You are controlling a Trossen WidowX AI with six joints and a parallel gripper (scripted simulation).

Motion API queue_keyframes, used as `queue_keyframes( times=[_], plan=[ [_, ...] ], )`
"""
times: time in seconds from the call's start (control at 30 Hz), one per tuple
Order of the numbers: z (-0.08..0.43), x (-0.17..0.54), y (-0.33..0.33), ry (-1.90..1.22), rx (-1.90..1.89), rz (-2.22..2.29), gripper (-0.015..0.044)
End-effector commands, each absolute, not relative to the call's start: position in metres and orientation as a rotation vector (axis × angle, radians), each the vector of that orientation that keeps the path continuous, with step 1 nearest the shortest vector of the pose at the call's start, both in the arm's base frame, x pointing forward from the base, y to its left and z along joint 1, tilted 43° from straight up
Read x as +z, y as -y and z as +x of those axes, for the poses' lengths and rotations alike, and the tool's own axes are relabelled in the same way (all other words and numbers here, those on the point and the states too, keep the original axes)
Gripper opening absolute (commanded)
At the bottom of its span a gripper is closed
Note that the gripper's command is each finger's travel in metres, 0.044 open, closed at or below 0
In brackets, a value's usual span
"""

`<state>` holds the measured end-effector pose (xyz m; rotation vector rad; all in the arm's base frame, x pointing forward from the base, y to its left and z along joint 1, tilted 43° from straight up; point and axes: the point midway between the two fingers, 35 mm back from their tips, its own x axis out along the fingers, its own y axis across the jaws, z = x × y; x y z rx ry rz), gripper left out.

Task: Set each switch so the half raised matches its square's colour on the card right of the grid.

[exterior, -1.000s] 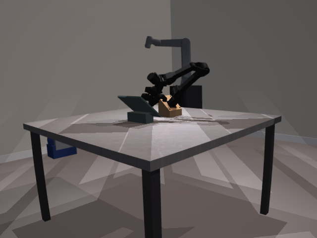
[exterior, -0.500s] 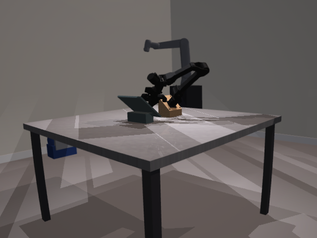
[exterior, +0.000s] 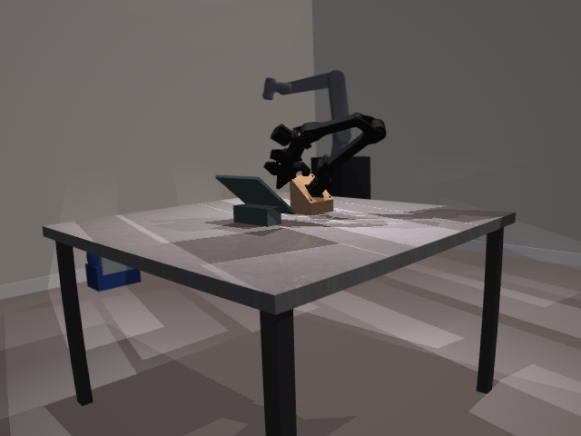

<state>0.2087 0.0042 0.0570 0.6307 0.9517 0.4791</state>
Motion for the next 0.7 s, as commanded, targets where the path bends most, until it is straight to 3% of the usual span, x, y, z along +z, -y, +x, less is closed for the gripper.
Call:
queue_keyframes(
  times=[0.0,0.3,0.67],
  plan=[
    [0.202,0.071,0.003,-0.922,0.484,0.623,0.0000],
    [0.242,0.088,0.031,-0.920,0.483,0.621,0.0000],
    [0.244,0.088,0.032,-0.920,0.483,0.621,0.0000]
  ],
)
